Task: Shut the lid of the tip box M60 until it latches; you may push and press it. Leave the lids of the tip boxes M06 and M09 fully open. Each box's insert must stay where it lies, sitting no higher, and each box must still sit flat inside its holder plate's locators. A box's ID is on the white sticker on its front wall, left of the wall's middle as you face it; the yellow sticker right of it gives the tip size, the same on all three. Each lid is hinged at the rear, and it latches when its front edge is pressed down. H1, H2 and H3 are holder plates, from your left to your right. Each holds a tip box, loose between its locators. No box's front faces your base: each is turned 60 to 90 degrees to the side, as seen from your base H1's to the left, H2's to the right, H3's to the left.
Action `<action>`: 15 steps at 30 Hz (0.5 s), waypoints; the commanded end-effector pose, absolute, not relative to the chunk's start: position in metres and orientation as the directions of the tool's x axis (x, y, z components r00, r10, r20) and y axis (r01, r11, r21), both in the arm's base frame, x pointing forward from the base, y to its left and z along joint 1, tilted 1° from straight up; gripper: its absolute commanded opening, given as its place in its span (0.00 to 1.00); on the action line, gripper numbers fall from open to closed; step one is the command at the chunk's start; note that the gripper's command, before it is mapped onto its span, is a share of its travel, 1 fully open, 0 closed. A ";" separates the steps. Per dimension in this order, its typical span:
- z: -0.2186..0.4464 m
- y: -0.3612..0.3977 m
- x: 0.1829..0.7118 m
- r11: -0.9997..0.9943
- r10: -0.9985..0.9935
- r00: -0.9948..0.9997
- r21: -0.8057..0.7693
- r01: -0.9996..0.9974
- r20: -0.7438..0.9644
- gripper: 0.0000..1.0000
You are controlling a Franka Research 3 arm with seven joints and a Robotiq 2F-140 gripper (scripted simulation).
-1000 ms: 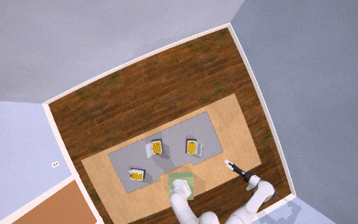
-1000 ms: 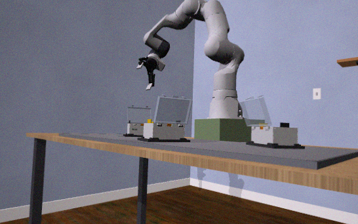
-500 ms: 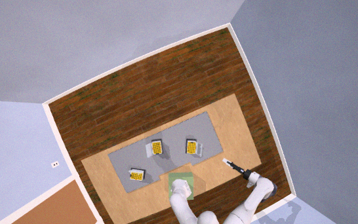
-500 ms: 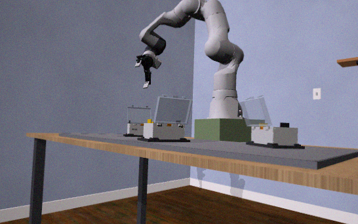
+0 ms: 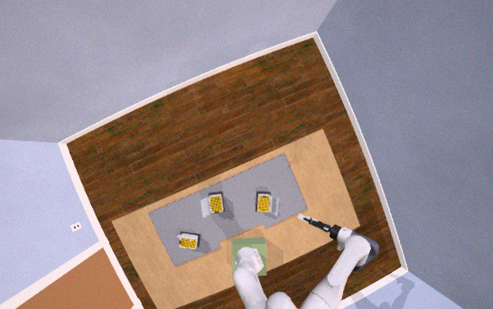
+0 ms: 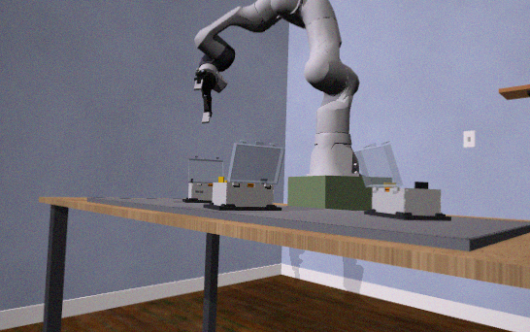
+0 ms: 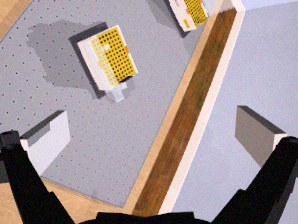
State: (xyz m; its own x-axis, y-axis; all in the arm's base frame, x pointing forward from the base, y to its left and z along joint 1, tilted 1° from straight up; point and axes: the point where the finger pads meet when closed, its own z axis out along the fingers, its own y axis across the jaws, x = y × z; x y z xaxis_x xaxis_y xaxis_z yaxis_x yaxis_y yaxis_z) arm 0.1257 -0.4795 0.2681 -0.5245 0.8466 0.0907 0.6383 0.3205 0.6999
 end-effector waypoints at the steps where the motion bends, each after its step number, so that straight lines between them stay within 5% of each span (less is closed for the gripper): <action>1: 0.272 -0.476 0.139 0.331 0.843 -0.531 0.697 0.637 0.085 1.00; 15: 0.289 -0.453 0.192 0.528 0.706 -0.707 0.636 0.563 0.040 1.00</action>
State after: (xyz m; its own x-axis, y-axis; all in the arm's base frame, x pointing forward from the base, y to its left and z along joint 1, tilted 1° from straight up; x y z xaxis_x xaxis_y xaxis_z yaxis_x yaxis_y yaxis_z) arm 0.1839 -0.4570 0.2871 -0.6606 0.7488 0.0549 0.5888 0.4713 0.6567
